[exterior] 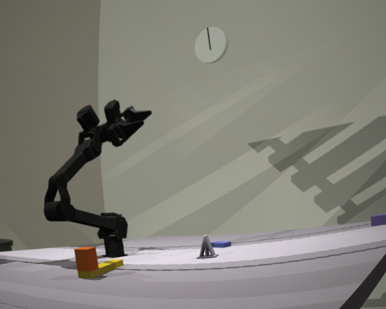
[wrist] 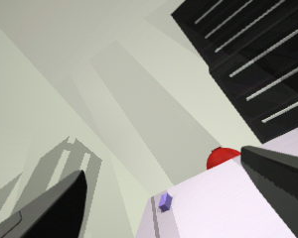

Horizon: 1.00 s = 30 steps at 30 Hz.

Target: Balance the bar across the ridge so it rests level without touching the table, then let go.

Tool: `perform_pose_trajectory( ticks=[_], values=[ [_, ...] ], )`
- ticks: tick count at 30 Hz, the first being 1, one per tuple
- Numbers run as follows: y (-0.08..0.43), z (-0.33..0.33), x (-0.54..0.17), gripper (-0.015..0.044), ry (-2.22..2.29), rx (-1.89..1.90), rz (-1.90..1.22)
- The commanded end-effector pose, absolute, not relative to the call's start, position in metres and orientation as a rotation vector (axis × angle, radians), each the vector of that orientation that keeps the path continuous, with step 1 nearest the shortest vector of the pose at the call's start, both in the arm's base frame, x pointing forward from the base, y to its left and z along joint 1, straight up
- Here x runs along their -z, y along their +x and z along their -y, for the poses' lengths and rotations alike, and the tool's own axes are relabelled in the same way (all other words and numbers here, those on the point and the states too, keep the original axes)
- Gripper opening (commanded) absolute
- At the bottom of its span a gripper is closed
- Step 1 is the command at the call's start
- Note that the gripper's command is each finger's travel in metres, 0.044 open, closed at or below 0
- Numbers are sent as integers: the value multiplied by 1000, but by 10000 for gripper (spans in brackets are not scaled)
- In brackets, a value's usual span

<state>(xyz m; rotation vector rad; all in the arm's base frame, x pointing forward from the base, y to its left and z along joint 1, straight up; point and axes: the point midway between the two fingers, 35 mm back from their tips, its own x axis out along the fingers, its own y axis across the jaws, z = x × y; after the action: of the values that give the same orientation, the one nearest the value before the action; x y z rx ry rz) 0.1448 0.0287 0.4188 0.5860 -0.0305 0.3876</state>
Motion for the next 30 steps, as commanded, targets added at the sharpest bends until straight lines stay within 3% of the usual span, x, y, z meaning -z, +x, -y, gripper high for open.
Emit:
perform_pose_trajectory(
  ticks=[1,4,30],
  values=[
    [145,-29,-419,374,586,-387,32],
    [144,-32,-420,315,581,-372,48],
    [152,-62,-436,315,-129,-177,182]
  ],
)
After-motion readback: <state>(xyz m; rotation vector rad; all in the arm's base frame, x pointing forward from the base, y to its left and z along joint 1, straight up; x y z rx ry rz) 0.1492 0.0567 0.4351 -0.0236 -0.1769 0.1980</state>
